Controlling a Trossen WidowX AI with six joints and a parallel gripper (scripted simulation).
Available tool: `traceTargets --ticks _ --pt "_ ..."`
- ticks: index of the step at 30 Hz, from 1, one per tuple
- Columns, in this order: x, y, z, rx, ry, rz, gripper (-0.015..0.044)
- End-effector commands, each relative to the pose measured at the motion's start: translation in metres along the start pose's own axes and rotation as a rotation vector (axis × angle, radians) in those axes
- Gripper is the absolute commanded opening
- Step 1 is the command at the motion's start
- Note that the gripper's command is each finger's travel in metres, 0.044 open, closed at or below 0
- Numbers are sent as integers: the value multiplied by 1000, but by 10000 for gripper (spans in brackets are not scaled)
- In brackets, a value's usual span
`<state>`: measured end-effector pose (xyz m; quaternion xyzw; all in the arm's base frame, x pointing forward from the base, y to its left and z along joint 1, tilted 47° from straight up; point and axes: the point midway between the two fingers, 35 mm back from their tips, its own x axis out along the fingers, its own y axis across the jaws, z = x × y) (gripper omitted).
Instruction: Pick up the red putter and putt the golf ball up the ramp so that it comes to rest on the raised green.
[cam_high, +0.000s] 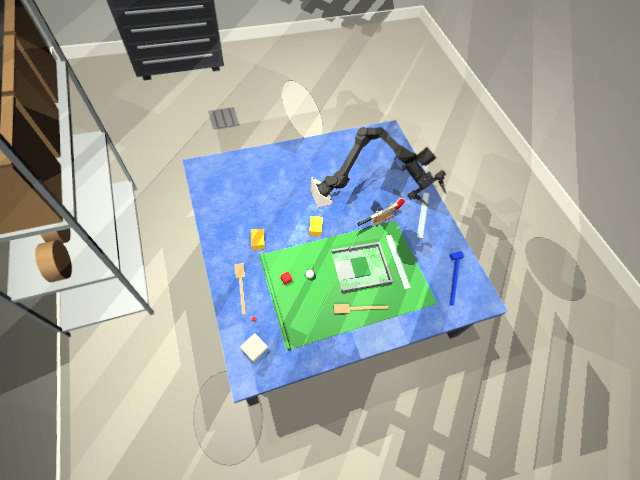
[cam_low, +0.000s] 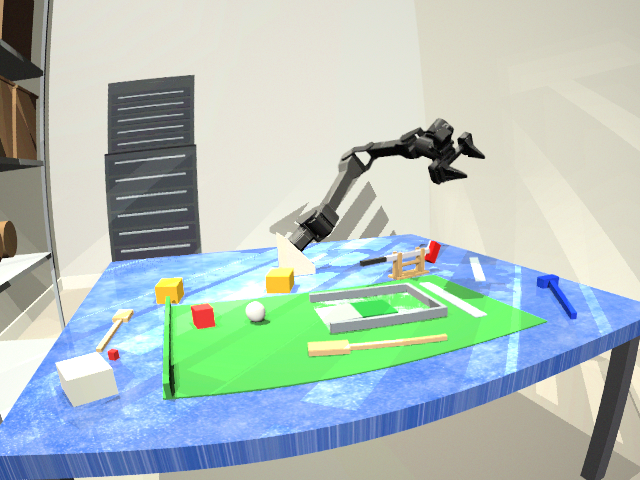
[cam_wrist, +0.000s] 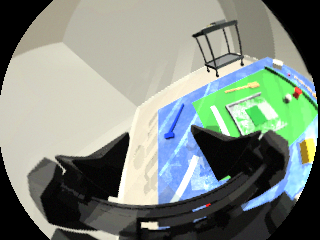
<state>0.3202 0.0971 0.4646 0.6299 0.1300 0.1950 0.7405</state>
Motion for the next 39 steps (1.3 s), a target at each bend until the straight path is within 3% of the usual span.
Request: traceTargets --ticks 1,12,21,30,39 --pt "17 -76 1 -358 129 -228 440" --pt "14 -160 -3 -763 416 -393 440" --pt "-3 -219 -12 -1041 727 -392 440" --pt "-30 -265 -26 -1255 1038 -237 440" --pt "-62 -296 -42 -1392 1269 75 440"
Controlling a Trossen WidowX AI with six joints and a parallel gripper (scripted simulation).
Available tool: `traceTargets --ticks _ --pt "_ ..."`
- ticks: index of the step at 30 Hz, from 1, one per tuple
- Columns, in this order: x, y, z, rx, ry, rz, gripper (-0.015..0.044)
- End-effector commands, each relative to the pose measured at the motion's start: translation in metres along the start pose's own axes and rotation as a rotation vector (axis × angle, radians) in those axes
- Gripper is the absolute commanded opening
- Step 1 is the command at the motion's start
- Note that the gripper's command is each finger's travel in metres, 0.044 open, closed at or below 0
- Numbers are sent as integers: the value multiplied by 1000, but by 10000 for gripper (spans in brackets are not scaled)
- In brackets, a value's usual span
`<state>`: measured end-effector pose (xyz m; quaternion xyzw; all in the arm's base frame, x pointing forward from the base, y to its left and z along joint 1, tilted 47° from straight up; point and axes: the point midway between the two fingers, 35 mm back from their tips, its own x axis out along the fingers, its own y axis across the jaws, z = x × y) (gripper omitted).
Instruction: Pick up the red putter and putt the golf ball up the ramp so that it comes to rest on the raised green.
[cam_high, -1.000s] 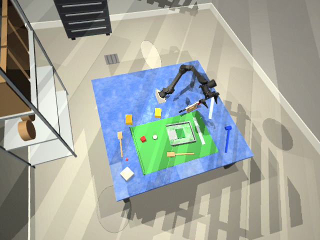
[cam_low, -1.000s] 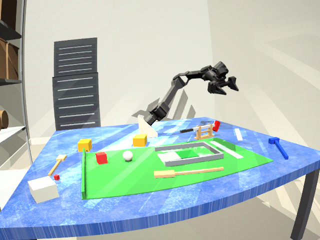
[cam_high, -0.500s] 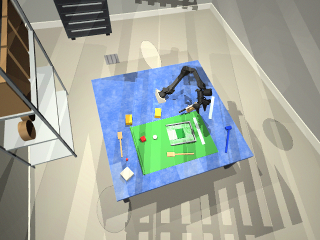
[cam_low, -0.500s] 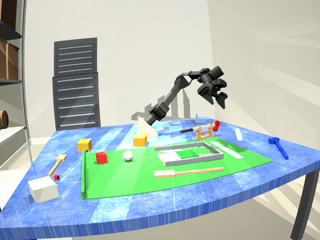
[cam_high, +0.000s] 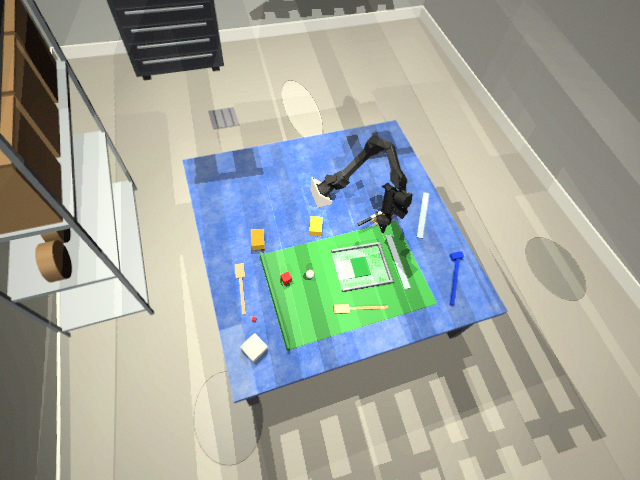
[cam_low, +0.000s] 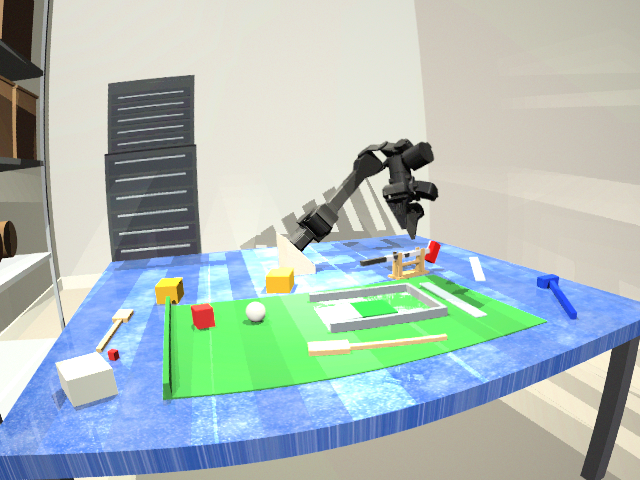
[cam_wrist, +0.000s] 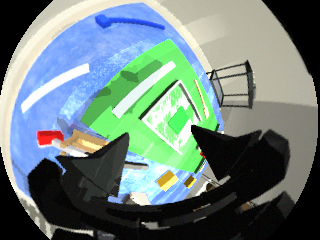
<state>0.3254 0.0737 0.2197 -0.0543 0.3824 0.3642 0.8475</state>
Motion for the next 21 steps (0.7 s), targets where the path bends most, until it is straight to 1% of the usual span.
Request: traceTargets --ticks 1,7,14,21 --pt "17 14 -72 -413 83 346 440" --pt "15 23 -90 -532 31 464 440" --pt "11 32 -103 -669 -75 569 440" --pt "6 38 -111 -833 -208 619 440"
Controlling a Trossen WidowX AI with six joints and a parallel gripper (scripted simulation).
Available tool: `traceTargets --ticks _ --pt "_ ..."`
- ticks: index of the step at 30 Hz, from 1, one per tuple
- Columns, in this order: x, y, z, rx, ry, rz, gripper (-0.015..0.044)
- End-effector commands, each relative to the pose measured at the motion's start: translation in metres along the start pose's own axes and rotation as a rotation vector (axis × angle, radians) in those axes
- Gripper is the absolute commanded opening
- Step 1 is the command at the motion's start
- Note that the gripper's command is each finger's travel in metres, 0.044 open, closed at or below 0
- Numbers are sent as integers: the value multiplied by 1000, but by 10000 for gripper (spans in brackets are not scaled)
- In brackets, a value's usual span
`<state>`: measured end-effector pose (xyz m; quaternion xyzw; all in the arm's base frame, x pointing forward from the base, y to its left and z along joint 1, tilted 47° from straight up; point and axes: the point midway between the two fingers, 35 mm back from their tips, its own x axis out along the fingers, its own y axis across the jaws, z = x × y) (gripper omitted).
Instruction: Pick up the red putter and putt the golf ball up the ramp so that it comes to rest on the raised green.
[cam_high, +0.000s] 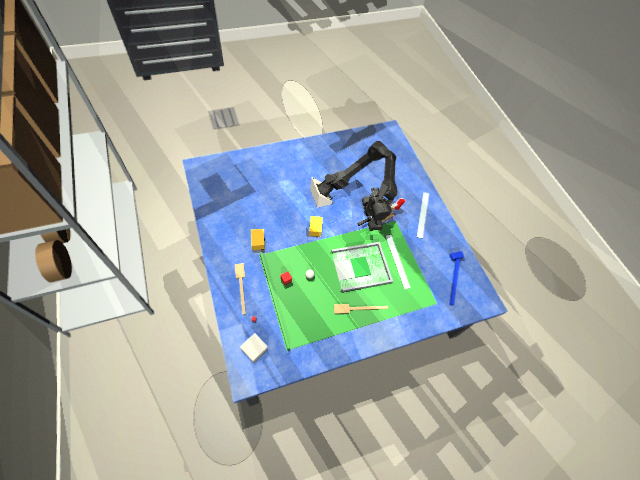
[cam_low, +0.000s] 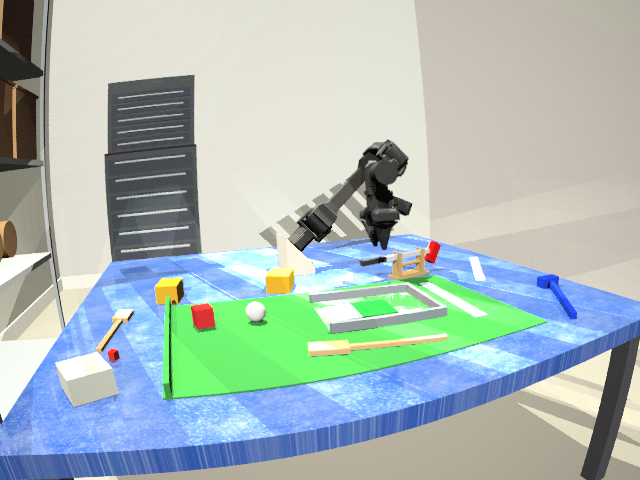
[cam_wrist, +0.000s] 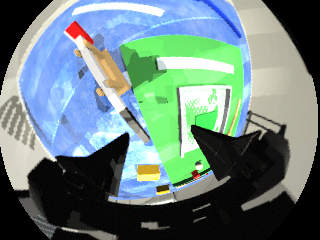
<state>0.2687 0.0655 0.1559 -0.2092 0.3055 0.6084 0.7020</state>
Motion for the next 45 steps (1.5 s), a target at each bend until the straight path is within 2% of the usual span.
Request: traceTargets --ticks 1,20,37,45 --pt "4 32 -16 -397 -257 140 440" --pt "4 33 -17 -426 -270 138 440" --pt "49 37 -17 -427 -271 137 440" --pt "54 37 -17 -427 -271 137 440"
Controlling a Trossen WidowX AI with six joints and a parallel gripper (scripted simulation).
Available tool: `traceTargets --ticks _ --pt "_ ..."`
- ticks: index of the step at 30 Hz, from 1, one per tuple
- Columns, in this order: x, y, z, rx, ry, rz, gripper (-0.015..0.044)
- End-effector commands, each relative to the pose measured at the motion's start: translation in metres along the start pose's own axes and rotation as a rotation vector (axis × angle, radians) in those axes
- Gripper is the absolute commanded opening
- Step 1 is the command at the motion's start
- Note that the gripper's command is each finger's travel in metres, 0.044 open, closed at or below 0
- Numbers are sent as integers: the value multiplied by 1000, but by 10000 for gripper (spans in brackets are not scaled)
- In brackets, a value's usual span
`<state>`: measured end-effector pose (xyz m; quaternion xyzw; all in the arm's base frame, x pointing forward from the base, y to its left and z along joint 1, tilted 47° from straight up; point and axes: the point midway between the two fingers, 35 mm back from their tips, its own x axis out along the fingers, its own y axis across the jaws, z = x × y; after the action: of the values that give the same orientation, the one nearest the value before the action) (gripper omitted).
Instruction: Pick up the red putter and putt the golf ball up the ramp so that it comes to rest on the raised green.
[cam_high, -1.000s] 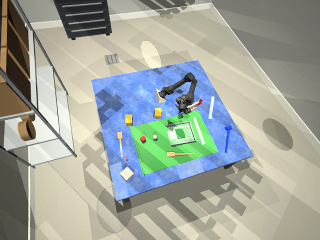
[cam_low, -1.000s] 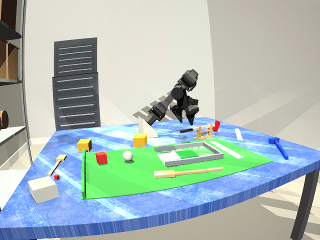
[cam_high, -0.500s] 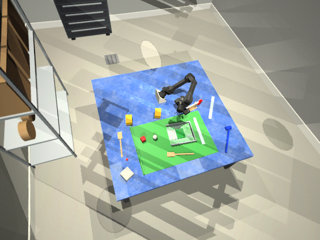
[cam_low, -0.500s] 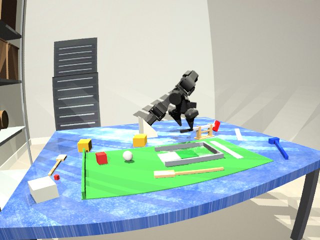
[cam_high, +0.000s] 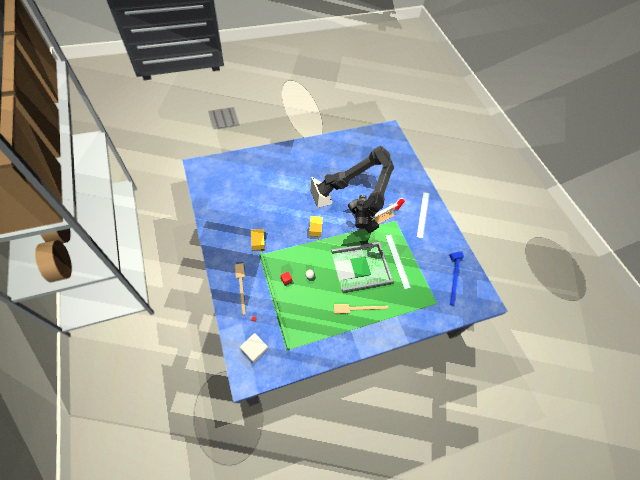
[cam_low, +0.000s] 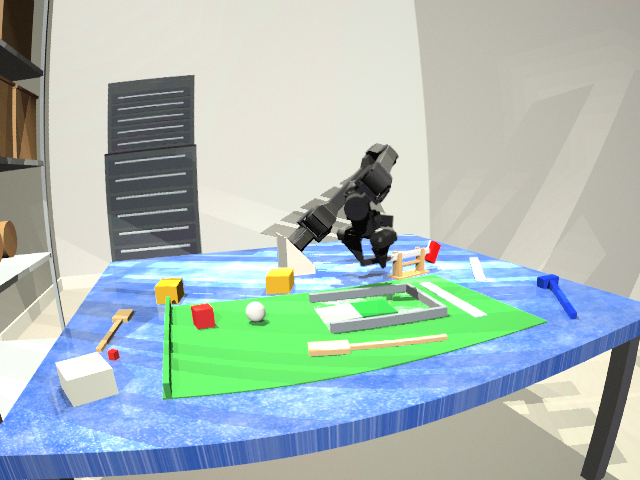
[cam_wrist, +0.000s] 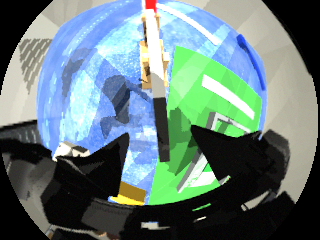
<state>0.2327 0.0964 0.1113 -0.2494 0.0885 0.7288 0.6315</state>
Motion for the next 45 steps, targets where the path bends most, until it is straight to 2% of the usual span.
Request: traceTargets --ticks 1,14,30,33,38,45 --pt "5 -1 0 0 -4 -6 440" --pt "22 0 -5 0 -5 -6 440" --pt "19 0 -5 -2 0 -1 20" --pt "19 0 -5 -2 0 -1 0" --pt "16 -1 -4 0 3 -4 0" --pt "-16 -4 2 22 36 -40 0"
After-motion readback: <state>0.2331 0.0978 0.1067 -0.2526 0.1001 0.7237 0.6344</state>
